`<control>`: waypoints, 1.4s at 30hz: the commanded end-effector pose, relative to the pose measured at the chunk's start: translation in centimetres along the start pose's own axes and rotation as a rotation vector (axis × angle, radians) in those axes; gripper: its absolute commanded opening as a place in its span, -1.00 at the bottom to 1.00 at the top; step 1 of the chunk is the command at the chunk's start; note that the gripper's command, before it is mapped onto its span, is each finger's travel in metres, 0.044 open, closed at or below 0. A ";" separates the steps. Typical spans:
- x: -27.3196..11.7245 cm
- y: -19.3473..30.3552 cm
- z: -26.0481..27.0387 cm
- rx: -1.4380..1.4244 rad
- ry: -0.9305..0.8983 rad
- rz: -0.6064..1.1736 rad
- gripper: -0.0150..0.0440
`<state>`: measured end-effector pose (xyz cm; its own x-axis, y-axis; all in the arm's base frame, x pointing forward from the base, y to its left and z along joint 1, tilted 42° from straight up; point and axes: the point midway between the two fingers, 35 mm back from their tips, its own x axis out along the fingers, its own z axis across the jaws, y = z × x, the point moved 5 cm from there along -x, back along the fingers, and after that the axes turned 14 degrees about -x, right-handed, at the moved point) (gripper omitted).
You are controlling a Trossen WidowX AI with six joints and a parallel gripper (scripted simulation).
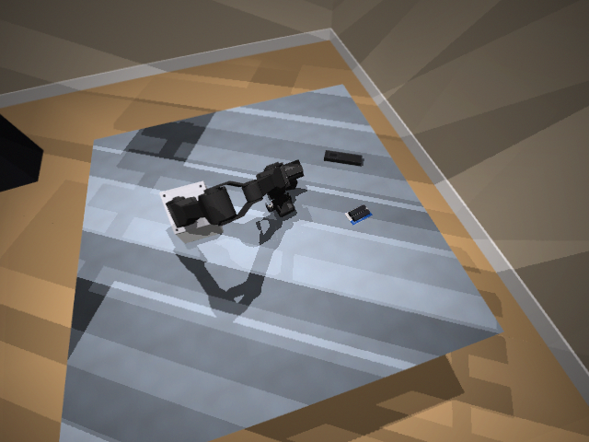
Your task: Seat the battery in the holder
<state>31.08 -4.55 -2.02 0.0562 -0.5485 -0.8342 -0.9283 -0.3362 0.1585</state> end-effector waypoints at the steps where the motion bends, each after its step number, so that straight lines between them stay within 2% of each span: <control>1: 0.4 0.4 0.0 -0.004 -0.007 0.046 -0.28; 26: 0.3 -0.2 -0.6 0.001 -0.050 0.159 -0.28; 42: 0.4 -0.2 -0.6 0.001 -0.057 0.170 -0.28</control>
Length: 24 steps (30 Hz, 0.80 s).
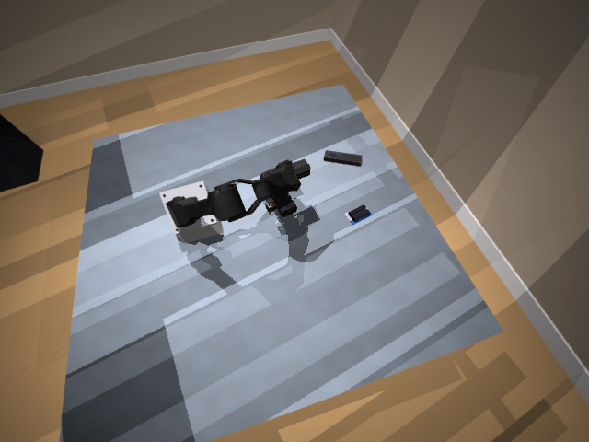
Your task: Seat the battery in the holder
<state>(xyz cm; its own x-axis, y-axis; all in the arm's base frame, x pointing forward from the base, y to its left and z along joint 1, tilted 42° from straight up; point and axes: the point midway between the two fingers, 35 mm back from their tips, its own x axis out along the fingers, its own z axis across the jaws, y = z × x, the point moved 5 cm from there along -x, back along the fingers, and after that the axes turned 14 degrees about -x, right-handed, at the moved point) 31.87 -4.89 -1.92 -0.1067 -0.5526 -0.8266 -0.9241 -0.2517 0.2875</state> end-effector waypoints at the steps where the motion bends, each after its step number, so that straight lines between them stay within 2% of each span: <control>1: 0.3 0.3 0.0 0.002 -0.004 0.014 -0.28; 24: 0.1 -0.7 -0.3 0.003 0.000 0.001 -0.28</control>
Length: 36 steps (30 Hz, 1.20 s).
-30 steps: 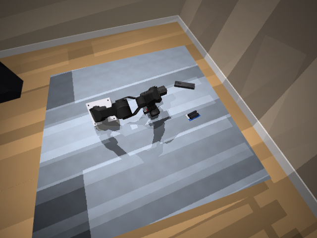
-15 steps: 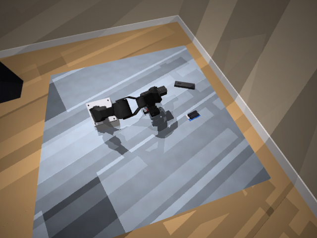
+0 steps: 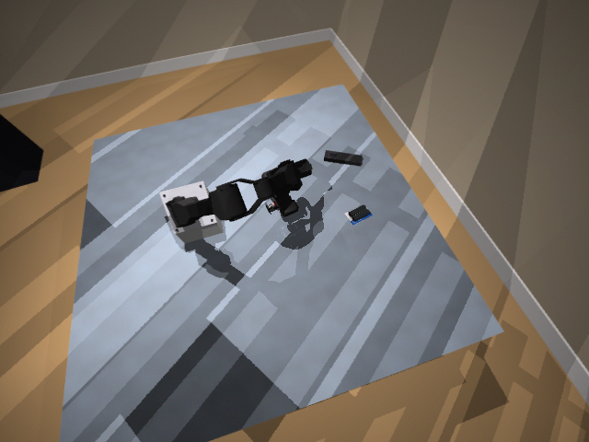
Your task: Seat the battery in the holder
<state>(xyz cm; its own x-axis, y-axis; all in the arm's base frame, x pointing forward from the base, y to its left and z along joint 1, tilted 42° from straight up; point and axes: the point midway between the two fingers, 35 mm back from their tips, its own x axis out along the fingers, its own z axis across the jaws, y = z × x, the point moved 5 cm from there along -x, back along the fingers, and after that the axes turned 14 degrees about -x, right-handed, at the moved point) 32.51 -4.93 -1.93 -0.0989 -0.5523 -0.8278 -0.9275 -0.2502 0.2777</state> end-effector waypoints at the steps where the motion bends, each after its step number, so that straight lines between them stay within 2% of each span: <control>1: 0.2 -0.2 -0.1 -0.004 -0.002 0.008 -0.28; 19: 0.1 -0.6 -0.2 -0.003 0.000 0.000 -0.28; 23: 0.1 -0.6 -0.2 -0.003 0.000 0.000 0.06; 36: -1.4 -0.5 0.1 0.001 -0.001 0.000 0.06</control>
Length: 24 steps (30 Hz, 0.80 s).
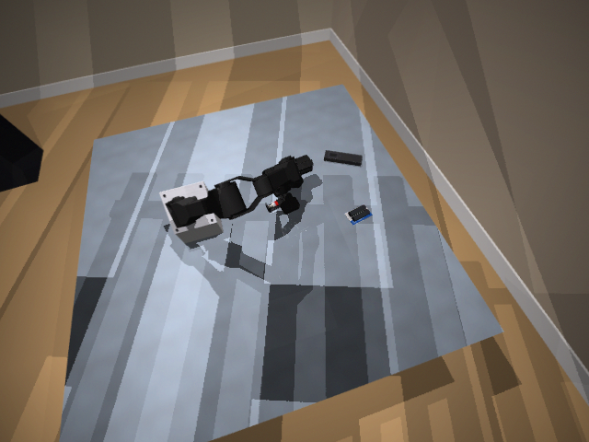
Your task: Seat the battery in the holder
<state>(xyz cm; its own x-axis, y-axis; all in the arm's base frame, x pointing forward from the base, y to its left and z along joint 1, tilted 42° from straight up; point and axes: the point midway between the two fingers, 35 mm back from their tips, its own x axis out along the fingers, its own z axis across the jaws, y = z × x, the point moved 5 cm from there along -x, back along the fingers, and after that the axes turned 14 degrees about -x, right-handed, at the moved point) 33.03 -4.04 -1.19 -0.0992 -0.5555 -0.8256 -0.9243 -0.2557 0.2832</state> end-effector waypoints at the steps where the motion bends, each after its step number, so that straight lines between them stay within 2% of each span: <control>1: -0.2 0.0 0.0 0.000 0.000 0.000 0.15; 7: -6.4 0.0 0.9 0.008 -0.007 -0.004 0.68; 11: -7.2 0.0 1.1 0.009 -0.008 -0.004 1.00; 24: -7.2 0.0 1.2 0.009 -0.008 -0.004 1.00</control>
<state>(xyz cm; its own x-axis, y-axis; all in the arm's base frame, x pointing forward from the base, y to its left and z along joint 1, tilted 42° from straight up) 33.36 0.88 4.17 -0.0949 -0.5522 -0.8283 -0.9261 -0.2562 0.2769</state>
